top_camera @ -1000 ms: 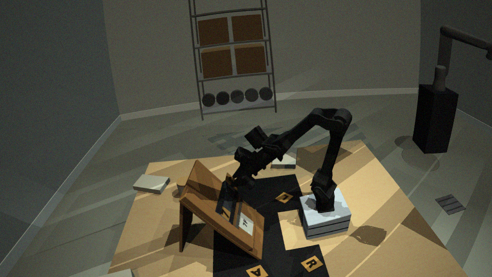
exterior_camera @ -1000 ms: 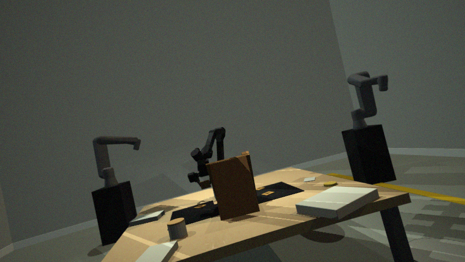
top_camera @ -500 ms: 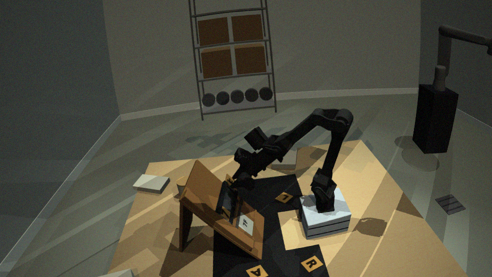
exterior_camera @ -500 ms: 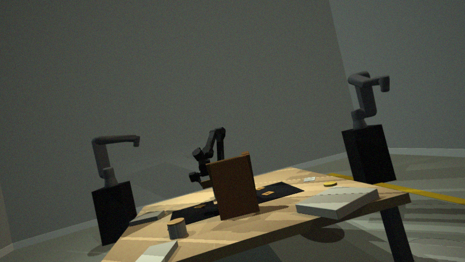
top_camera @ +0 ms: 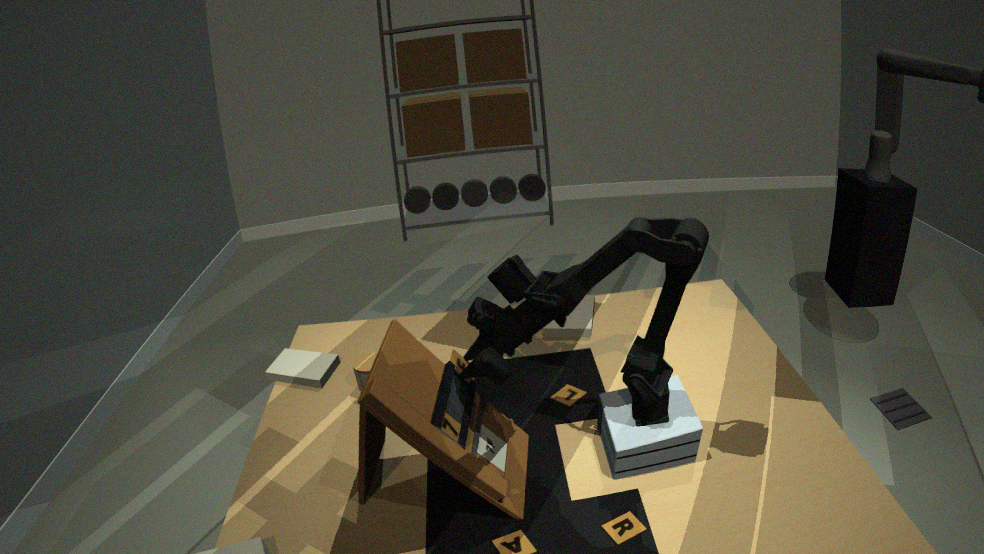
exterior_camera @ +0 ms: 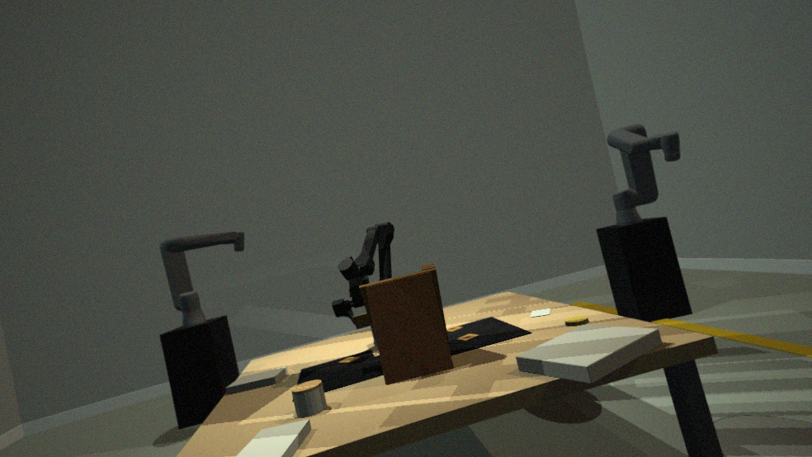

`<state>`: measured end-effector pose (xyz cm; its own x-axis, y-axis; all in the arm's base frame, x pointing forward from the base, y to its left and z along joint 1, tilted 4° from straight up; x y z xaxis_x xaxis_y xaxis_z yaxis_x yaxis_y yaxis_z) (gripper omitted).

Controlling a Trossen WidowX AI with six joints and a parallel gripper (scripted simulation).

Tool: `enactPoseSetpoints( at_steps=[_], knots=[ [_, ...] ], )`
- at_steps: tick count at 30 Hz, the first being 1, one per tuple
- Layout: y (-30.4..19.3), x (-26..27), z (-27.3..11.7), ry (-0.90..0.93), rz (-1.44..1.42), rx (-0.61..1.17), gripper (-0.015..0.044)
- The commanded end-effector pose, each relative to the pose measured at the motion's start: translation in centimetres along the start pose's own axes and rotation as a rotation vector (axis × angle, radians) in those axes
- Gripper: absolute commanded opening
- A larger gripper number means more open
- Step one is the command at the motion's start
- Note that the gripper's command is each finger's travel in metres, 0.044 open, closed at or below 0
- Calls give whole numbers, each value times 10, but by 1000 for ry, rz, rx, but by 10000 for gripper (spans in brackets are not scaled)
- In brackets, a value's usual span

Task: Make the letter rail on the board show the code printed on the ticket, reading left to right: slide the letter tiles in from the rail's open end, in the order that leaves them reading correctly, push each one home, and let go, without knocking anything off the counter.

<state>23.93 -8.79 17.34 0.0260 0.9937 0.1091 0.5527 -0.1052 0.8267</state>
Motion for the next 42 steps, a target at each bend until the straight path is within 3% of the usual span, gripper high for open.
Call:
enactPoseSetpoints(
  at_steps=[1,42],
  knots=[
    [1,2,-1,-5,0,-9,0],
    [0,22,-1,-4,2,-9,0]
  ],
)
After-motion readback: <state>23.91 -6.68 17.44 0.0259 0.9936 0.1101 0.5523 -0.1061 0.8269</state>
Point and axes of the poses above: the point midway between the two fingers, 35 mm back from their tips, its own z axis out along the fingers, its own x axis across the jaws, y = z × x, the point moved 10 cm from there along -z, back along the fingers, and after that the axes turned 5 degrees about z, right-handed, at the moved point
